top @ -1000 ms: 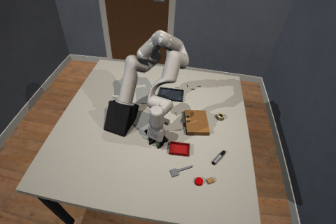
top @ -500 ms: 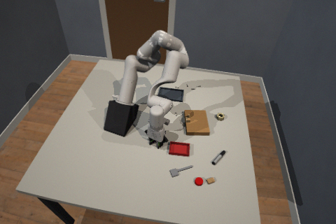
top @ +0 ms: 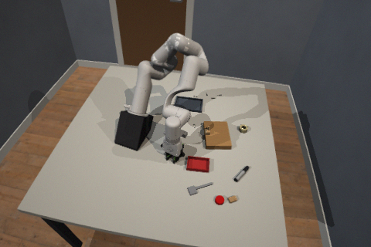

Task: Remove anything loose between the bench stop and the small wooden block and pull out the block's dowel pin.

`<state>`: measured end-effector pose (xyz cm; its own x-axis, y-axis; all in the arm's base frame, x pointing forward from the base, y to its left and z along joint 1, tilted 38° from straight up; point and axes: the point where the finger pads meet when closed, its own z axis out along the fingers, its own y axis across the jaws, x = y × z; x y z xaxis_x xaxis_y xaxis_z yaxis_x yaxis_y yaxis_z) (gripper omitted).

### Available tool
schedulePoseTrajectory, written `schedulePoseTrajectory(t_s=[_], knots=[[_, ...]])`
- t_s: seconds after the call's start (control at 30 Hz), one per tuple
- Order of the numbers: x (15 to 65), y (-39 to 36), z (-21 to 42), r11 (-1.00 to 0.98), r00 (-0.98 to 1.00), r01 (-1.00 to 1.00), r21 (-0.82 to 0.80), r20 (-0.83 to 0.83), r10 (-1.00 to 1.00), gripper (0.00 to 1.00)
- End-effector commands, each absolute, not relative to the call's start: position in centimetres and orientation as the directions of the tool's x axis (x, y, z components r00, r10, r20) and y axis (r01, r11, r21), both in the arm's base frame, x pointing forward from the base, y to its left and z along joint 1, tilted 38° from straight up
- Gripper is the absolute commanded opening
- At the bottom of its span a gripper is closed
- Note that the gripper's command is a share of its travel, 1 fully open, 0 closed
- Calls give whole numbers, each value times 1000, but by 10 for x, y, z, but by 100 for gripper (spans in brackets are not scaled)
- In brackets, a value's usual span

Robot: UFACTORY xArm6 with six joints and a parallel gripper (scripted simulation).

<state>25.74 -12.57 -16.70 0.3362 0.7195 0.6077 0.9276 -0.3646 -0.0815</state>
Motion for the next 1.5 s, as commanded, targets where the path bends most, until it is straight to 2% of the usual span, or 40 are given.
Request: schedulePoseTrajectory(t_s=[0.0, 0.1, 0.13, 0.3, 0.33, 0.5, 0.53, 0.77, 0.8, 1.47], knots=[[257, -125, -167, -364, 336, 928, -82, 609, 719, 56], [257, -125, -167, -364, 336, 928, -82, 609, 719, 56], [257, -125, -167, -364, 336, 928, -82, 609, 719, 49], [257, -126, -166, -364, 336, 928, -82, 609, 719, 49], [257, -126, -166, -364, 336, 928, -82, 609, 719, 42], [257, -127, -165, -364, 336, 928, -82, 609, 719, 42], [257, -127, -165, -364, 336, 928, -82, 609, 719, 35], [257, -127, -164, -364, 336, 928, -82, 609, 719, 35], [257, -127, -164, -364, 336, 928, -82, 609, 719, 28], [256, -129, -163, -364, 336, 928, -82, 609, 719, 27]])
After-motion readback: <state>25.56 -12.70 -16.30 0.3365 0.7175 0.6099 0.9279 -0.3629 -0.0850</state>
